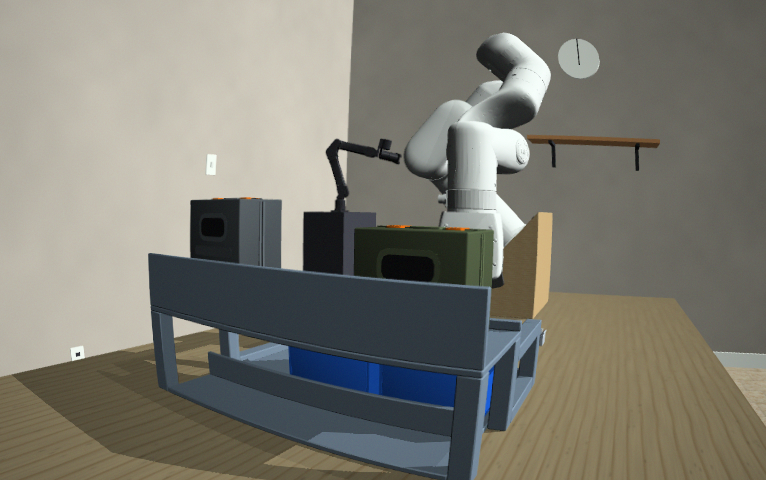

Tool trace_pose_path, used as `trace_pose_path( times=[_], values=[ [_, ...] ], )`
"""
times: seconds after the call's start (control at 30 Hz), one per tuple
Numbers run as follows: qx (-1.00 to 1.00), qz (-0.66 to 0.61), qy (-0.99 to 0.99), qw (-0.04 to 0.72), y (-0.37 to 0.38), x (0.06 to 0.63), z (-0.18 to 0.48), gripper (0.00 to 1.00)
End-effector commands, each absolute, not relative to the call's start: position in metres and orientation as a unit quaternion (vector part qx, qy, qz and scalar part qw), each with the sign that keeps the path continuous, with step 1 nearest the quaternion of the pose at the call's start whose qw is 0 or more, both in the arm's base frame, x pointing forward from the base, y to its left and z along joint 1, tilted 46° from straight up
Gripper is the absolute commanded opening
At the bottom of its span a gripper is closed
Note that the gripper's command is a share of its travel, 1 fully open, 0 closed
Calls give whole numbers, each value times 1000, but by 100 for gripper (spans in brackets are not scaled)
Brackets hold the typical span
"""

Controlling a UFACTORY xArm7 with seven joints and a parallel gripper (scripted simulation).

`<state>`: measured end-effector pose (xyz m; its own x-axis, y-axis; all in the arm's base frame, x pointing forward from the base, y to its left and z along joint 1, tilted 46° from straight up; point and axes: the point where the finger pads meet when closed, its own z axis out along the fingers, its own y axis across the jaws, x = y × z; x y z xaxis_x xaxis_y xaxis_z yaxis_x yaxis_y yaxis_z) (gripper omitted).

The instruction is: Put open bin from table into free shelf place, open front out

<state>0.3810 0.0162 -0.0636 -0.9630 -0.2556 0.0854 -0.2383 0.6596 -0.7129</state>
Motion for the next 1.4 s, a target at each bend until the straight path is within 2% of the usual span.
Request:
trace_pose_path(
  times=[0.0, 1.37],
  values=[
    [-136, -389, 911, 13, 18, 382, -63, 0],
    [-136, -389, 911, 13, 22, 381, -59, 0]
  ],
)
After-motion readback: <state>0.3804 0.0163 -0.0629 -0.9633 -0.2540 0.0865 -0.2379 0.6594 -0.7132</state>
